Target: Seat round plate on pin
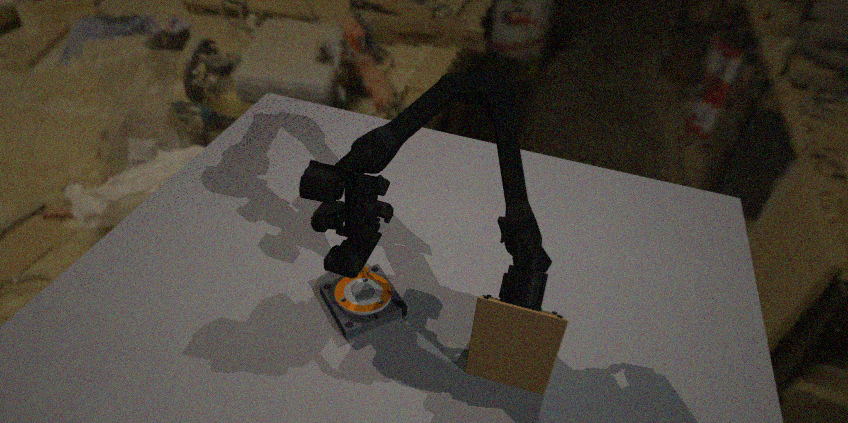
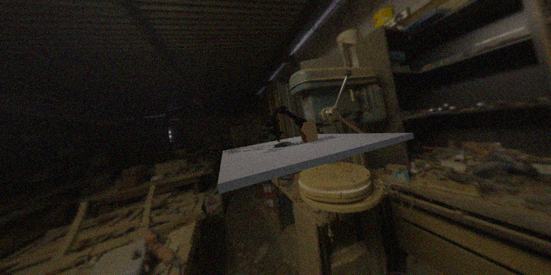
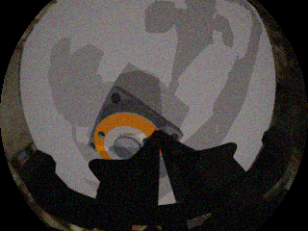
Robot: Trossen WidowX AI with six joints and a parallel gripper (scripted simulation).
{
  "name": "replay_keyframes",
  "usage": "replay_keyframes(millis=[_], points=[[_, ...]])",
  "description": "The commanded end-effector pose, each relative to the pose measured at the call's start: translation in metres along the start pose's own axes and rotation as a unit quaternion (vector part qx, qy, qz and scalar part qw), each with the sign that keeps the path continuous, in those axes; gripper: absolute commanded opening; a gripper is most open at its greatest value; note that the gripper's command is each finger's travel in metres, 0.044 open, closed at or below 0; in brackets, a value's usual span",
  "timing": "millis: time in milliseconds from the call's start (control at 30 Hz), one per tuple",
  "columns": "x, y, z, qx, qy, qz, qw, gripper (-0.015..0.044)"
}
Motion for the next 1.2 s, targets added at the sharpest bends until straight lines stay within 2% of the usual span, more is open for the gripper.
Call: replay_keyframes(millis=[0,1167], points=[[-0.004,-0.005,-0.001,0.006,-0.003,0.009,1.000,0.0000],[-0.003,-0.018,-0.004,0.006,-0.003,0.009,1.000,0.0000]])
Point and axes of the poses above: the point midway between the two fingers, 35 mm back from their tips, its own x axis back along the fingers, its own z axis across the jaws, y = z × x, the point moved 8 cm from there along x, back along the fingers, and after that the axes turned 3 degrees about x, right-handed, at the moved point
